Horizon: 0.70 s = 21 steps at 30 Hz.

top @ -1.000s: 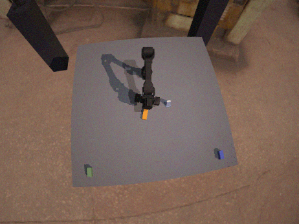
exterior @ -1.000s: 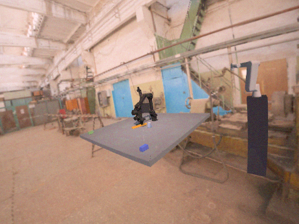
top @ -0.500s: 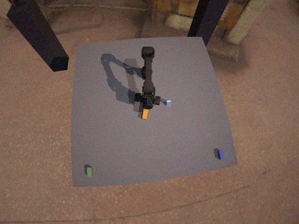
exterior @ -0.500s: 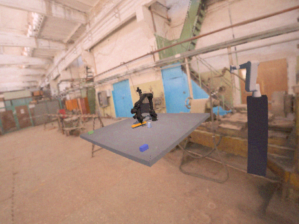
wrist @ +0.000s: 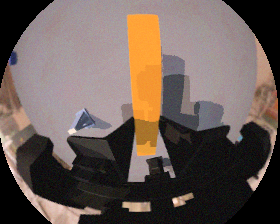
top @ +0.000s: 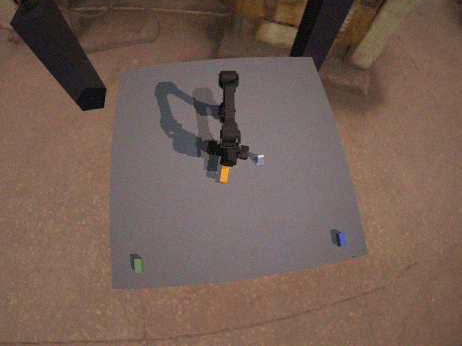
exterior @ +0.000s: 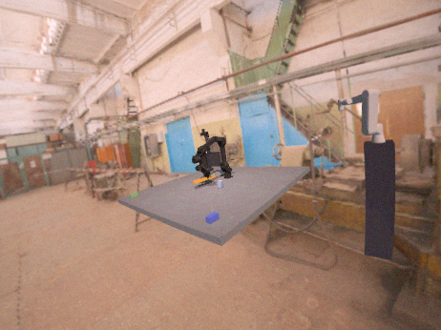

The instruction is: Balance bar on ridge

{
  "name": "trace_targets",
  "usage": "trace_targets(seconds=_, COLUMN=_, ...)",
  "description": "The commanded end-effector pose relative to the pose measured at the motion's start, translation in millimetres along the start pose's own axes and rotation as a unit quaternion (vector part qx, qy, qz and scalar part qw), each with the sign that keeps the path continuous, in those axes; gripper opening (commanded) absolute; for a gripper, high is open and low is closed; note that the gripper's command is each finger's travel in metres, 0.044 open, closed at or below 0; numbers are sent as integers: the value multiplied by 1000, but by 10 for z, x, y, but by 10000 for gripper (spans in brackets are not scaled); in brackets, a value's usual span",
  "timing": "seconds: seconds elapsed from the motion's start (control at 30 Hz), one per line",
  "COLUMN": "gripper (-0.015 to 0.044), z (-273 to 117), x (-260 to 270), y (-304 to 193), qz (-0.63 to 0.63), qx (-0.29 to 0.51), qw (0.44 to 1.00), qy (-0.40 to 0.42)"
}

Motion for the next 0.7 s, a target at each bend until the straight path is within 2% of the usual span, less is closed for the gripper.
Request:
trace_targets(seconds=0.0, gripper=0, z=-128, x=-1, y=1, qz=2, qx=-9, qw=1000, qy=1)
trace_targets(seconds=0.43, gripper=0, z=-458, x=-11, y=-50, qz=2, qx=-8, qw=1000, qy=0)
trace_targets(seconds=0.67, gripper=0, z=-476, x=147, y=-60, qz=-14, qx=-8, qw=1000, qy=1)
Point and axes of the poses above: the point midway between the two fingers, 35 mm back from their tips, its own z axis out along the fingers, its own x axis across the jaws, y = z × x, the point moved 2 cm from there along -z, back along the fingers, and after that the axes turned 1 degree about z, right-handed, at the moved point
